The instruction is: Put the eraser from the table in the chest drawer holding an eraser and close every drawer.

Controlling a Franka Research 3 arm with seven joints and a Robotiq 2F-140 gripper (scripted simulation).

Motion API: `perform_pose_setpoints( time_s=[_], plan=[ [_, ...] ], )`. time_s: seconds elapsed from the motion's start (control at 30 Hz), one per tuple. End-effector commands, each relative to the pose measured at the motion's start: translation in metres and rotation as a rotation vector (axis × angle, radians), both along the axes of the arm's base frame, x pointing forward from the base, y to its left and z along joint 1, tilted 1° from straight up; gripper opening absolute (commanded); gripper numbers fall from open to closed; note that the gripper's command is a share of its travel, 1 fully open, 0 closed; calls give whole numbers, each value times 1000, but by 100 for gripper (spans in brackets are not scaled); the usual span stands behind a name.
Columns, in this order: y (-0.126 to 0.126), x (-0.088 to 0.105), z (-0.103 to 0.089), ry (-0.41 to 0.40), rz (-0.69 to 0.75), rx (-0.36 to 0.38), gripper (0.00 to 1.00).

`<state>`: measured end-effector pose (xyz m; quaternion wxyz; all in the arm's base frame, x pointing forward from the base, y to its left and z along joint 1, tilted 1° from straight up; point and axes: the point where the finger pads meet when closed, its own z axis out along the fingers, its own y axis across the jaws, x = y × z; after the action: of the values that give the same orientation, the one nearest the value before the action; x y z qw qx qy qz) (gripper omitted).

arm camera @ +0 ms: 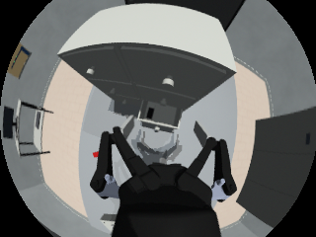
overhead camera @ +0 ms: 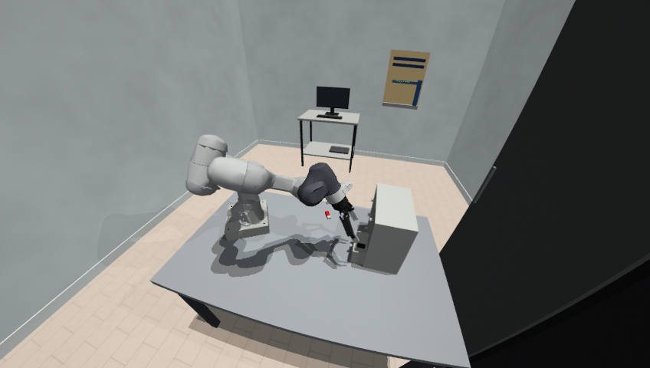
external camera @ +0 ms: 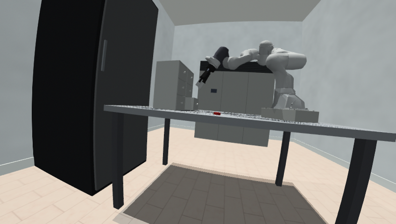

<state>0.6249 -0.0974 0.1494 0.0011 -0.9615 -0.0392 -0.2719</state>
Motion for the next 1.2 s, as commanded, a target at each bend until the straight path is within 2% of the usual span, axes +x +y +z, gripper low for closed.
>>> perform_pose_setpoints(
  time_s=[0.0,0.83,1.0,1.17],
  plan=[
    [0,1,0,-2,-3,1,100],
    [0,-1,2,9,-6,2,100],
    [1,-13,13,68,-22,5,100],
    [2,-36,35,188,-55,12,100]
  ],
)
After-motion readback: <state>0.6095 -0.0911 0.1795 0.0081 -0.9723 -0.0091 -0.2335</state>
